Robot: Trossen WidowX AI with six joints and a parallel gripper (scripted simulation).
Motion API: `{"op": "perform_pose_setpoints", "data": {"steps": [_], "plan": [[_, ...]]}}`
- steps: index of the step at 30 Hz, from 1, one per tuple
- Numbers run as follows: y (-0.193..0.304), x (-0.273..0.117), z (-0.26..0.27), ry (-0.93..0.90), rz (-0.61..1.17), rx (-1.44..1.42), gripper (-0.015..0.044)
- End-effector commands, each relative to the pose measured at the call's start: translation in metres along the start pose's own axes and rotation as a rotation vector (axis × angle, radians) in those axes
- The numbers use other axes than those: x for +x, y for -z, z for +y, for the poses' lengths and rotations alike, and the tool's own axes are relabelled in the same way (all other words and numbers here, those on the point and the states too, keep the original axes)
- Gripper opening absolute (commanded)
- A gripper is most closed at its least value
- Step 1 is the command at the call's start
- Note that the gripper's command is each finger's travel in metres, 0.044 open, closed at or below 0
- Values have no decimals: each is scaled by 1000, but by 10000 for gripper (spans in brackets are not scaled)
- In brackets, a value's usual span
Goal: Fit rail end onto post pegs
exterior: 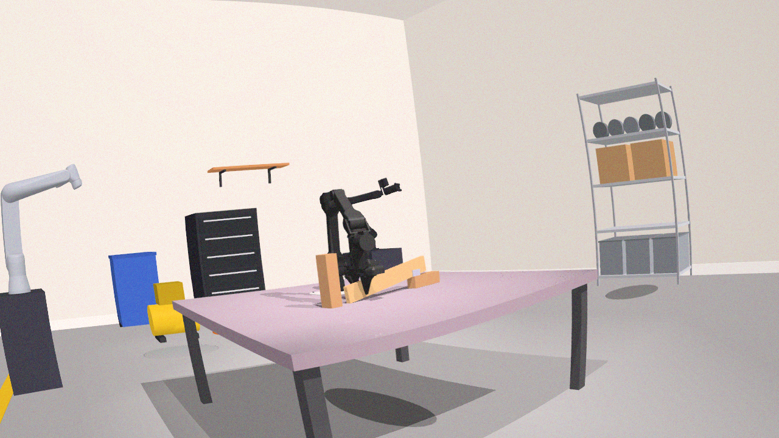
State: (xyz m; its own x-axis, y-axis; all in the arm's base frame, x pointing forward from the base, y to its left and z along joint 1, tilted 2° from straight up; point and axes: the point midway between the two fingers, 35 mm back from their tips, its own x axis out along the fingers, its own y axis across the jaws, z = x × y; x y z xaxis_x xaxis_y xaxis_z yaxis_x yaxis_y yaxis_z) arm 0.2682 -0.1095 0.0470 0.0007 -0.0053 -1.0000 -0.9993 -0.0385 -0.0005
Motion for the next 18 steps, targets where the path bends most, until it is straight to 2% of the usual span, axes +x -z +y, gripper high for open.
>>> {"op": "perform_pose_setpoints", "data": {"steps": [1,2,11,18], "plan": [[1,0,0,-2,6,-4,99],[1,0,0,-2,6,-4,72],[1,0,0,-2,6,-4,0],[1,0,0,-2,6,-4,0]]}}
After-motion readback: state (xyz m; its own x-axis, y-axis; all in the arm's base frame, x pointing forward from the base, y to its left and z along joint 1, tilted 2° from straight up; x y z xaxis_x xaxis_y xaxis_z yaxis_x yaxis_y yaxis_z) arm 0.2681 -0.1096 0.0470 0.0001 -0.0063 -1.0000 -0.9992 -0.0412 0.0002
